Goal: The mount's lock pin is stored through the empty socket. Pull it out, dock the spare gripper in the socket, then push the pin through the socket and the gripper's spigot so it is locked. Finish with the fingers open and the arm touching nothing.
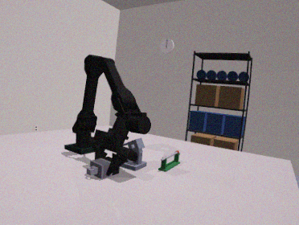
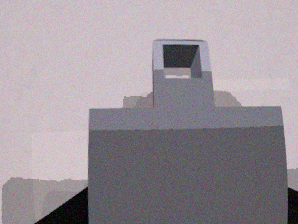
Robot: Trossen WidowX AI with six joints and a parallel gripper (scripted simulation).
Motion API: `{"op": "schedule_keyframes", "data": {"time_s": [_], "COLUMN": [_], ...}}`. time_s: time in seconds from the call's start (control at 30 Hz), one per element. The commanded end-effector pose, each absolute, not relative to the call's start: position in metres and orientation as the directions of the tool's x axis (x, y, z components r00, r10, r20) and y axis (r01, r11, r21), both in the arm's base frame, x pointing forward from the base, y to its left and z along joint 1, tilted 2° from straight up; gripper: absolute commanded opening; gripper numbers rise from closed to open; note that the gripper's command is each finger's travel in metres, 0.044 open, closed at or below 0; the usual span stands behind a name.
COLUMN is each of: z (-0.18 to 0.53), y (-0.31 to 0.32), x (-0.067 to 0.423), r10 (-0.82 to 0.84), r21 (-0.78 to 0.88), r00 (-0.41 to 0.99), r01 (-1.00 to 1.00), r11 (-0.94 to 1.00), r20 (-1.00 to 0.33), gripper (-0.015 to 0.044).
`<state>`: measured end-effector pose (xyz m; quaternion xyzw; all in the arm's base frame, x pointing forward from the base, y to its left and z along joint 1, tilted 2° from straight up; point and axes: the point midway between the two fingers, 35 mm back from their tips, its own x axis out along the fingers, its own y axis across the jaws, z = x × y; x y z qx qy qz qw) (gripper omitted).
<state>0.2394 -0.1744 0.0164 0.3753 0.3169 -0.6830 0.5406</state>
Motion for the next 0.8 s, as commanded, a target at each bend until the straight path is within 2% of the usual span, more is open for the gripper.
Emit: {"op": "schedule_keyframes", "data": {"time_s": [0.0, 0.77], "z": [0.032, 0.134], "y": [-0.177, -0.173], "x": [0.245, 0.243], "r10": [-0.507, -0.507], "r21": [-0.013, -0.013], "r00": [-0.122, -0.122], "r01": [0.977, 0.977], "r11": [-0.213, -0.213], "r20": [-0.853, -0.853], "gripper": [0.0000, 0.0000]}}
